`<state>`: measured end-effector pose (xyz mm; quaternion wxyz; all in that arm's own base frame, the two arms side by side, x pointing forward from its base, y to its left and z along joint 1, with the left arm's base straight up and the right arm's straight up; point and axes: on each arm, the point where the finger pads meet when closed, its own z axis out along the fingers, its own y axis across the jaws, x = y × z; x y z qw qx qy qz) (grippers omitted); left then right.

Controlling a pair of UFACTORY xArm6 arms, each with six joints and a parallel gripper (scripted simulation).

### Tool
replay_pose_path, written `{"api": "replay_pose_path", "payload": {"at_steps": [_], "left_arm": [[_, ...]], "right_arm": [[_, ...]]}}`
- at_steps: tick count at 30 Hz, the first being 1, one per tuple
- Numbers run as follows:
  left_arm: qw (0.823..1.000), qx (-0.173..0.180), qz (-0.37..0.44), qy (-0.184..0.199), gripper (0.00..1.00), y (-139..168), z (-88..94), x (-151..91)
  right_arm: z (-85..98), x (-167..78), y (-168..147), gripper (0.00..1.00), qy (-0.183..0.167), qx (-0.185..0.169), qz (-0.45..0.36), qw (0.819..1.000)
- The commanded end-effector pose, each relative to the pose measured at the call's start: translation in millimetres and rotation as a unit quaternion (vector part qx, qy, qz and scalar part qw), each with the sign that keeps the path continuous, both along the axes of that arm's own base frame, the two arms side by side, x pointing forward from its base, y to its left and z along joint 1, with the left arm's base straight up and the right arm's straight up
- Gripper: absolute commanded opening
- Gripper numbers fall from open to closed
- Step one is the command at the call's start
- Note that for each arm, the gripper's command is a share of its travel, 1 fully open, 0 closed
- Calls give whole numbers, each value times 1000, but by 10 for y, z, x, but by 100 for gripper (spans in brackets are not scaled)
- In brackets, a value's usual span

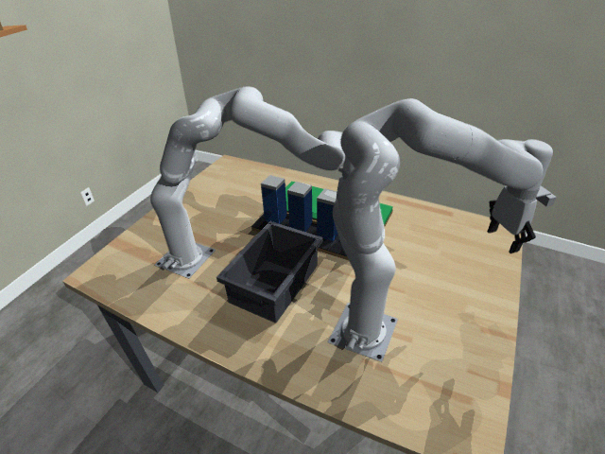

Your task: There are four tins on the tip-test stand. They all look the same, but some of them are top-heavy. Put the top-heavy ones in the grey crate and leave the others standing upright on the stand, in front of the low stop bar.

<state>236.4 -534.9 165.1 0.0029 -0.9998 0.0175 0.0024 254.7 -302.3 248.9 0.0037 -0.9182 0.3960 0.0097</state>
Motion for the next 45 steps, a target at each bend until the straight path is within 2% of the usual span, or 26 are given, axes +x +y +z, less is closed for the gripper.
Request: {"api": "replay_pose_path", "payload": {"at_steps": [1, 45], "left_arm": [[1000, -3, 0, -1, 0, -13, 27, 8], [1000, -3, 0, -1, 0, -21, 27, 243]], "right_arm": [[15, 6, -7, 100, -1, -2, 0, 1000], [15, 6, -7, 100, -1, -2, 0, 1000]]}}
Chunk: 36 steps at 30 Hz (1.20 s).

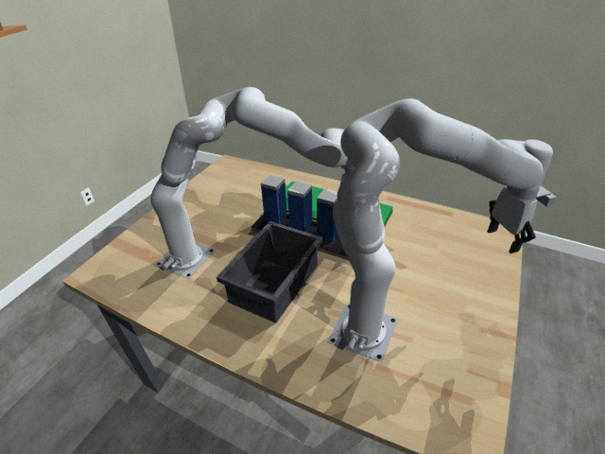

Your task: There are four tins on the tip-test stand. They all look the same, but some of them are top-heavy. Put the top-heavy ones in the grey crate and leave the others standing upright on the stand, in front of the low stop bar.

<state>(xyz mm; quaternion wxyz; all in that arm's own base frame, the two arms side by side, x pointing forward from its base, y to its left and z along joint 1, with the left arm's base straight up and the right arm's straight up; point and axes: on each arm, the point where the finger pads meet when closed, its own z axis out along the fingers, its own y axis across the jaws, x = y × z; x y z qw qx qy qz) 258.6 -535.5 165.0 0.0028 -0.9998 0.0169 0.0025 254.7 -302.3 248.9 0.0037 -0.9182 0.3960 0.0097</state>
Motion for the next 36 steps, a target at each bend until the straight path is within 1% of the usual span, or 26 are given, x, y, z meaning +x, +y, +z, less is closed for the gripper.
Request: {"api": "replay_pose_path", "payload": {"at_steps": [1, 10, 14, 27, 31, 36], "left_arm": [[1000, -3, 0, -1, 0, -14, 29, 21], [1000, -3, 0, -1, 0, -14, 29, 21], [1000, -3, -1, -1, 0, -15, 28, 99], [1000, -3, -1, -1, 0, -15, 28, 99], [1000, -3, 0, -1, 0, -26, 28, 177], [1000, -3, 0, -1, 0, -26, 28, 177]], "right_arm": [[15, 6, -7, 100, -1, -2, 0, 1000], [15, 6, -7, 100, -1, -2, 0, 1000], [15, 6, -7, 100, -1, -2, 0, 1000], [15, 6, -7, 100, -1, -2, 0, 1000], [15, 6, -7, 100, -1, -2, 0, 1000], [15, 6, -7, 100, -1, -2, 0, 1000]]}}
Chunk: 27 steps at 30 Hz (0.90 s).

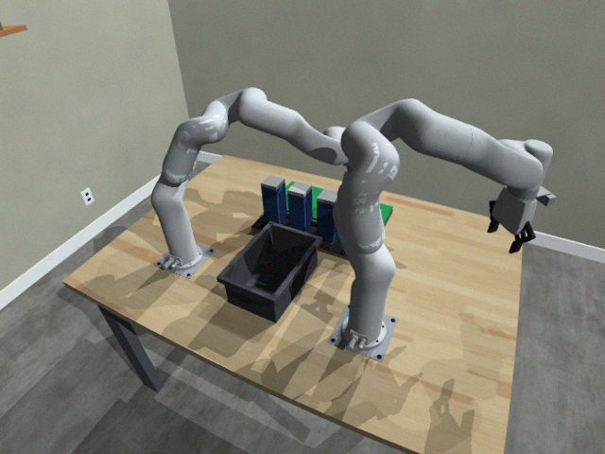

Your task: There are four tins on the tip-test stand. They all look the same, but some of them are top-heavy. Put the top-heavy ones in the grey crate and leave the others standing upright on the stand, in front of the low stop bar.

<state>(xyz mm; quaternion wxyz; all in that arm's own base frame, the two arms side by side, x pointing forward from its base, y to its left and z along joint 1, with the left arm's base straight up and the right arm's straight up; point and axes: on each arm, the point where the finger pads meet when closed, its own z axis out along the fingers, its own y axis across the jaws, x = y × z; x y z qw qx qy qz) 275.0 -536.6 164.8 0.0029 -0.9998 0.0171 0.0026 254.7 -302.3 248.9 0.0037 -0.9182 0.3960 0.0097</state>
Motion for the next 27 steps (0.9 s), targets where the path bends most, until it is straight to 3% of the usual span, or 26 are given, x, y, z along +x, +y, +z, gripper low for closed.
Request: {"api": "replay_pose_path", "payload": {"at_steps": [1, 27], "left_arm": [[1000, -3, 0, -1, 0, -14, 30, 13], [1000, -3, 0, -1, 0, -16, 29, 130]], "right_arm": [[15, 6, -7, 100, -1, -2, 0, 1000], [15, 6, -7, 100, -1, -2, 0, 1000]]}}
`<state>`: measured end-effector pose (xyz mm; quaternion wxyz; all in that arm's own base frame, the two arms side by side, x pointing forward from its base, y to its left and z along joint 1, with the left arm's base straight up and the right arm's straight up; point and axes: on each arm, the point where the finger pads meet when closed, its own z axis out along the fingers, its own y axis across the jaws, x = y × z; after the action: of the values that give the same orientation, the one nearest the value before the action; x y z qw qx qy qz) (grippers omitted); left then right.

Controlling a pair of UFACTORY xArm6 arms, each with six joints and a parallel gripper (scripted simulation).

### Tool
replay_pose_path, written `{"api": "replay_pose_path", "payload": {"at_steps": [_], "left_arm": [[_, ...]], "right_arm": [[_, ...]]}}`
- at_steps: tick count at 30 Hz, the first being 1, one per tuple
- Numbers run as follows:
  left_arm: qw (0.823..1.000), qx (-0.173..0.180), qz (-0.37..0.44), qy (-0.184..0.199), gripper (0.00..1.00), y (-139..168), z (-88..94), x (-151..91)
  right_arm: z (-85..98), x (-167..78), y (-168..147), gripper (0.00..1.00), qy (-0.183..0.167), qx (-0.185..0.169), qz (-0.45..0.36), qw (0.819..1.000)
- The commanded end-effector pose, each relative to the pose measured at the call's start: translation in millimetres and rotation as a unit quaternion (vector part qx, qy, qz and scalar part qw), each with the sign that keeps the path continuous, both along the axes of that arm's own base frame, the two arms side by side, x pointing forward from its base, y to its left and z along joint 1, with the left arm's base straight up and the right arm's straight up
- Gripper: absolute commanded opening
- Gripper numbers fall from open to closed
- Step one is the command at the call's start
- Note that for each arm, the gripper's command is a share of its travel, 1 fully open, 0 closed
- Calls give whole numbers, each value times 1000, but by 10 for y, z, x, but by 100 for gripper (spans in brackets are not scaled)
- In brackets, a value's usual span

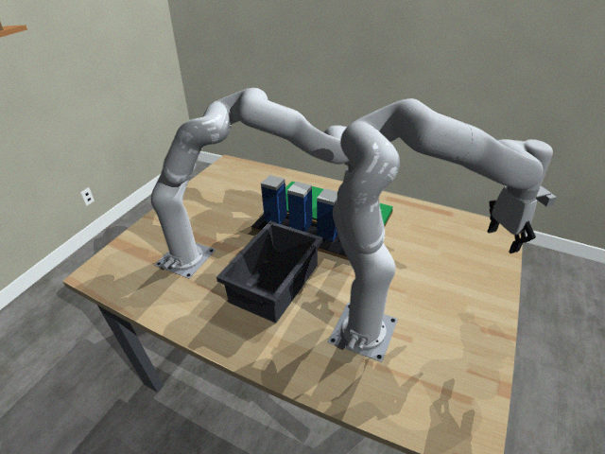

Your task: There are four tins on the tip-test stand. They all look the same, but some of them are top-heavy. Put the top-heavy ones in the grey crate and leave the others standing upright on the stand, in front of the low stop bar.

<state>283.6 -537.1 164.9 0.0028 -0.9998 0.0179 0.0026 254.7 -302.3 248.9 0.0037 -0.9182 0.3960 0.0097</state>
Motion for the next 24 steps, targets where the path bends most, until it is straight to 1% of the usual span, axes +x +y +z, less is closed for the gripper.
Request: {"api": "replay_pose_path", "payload": {"at_steps": [1, 15, 19, 24], "left_arm": [[1000, -3, 1, -1, 0, -13, 28, 73], [1000, -3, 1, -1, 0, -14, 28, 83], [1000, -3, 1, -1, 0, -16, 28, 162], [1000, -3, 1, -1, 0, -16, 28, 162]], "right_arm": [[15, 6, -7, 100, -1, -2, 0, 1000], [15, 6, -7, 100, -1, -2, 0, 1000], [15, 6, -7, 100, -1, -2, 0, 1000], [15, 6, -7, 100, -1, -2, 0, 1000]]}}
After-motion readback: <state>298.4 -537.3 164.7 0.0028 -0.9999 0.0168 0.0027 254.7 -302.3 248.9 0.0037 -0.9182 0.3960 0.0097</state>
